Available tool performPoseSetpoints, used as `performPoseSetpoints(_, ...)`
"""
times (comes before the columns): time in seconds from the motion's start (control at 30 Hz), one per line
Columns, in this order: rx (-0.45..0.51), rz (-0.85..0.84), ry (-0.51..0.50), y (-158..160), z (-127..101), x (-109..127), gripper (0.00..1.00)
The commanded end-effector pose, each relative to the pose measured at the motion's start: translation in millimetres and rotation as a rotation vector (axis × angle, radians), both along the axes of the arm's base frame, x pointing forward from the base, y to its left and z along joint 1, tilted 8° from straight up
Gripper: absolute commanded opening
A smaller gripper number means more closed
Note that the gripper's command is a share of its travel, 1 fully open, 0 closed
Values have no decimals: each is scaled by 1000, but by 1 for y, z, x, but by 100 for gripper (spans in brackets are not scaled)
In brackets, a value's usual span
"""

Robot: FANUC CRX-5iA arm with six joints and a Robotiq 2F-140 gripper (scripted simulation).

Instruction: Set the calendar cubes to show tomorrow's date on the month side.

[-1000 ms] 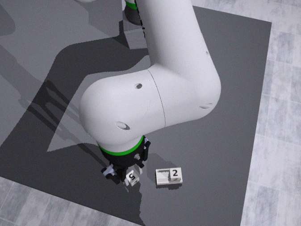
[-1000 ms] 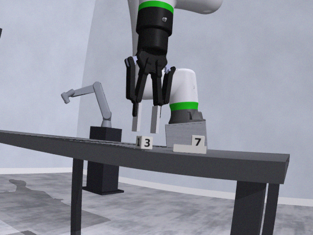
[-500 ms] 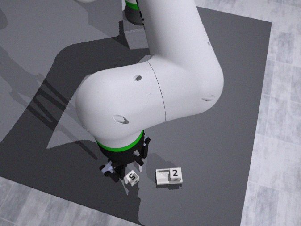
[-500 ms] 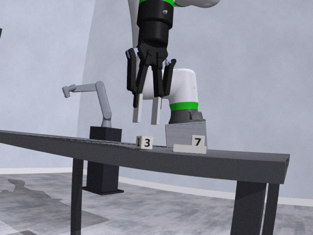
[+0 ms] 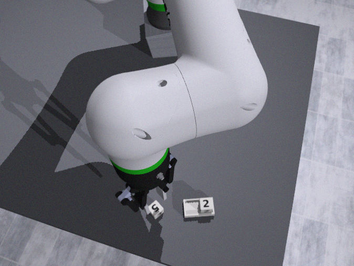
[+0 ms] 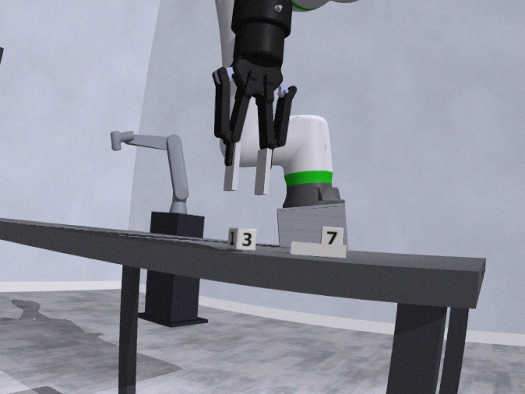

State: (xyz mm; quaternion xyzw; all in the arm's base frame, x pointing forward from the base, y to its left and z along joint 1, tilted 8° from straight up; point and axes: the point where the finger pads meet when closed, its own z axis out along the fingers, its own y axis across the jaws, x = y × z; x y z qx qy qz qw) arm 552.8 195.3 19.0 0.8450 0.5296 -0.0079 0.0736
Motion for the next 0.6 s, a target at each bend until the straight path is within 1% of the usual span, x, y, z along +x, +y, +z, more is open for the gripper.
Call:
performPoseSetpoints(0.0,-44,-4,25,1,-1,1,35)
performPoseSetpoints(0.13,-160,-19,81,2,-1,2,35)
performPoseSetpoints(0.2,-160,-19,81,2,-1,2,35)
performPoseSetpoints(0.3,-225,-29,107,3,0,2,35)
performPoseSetpoints(0.47,-234,-30,111,6,-1,3,35)
performPoseSetpoints(0.57,-280,-35,135,7,-2,4,35)
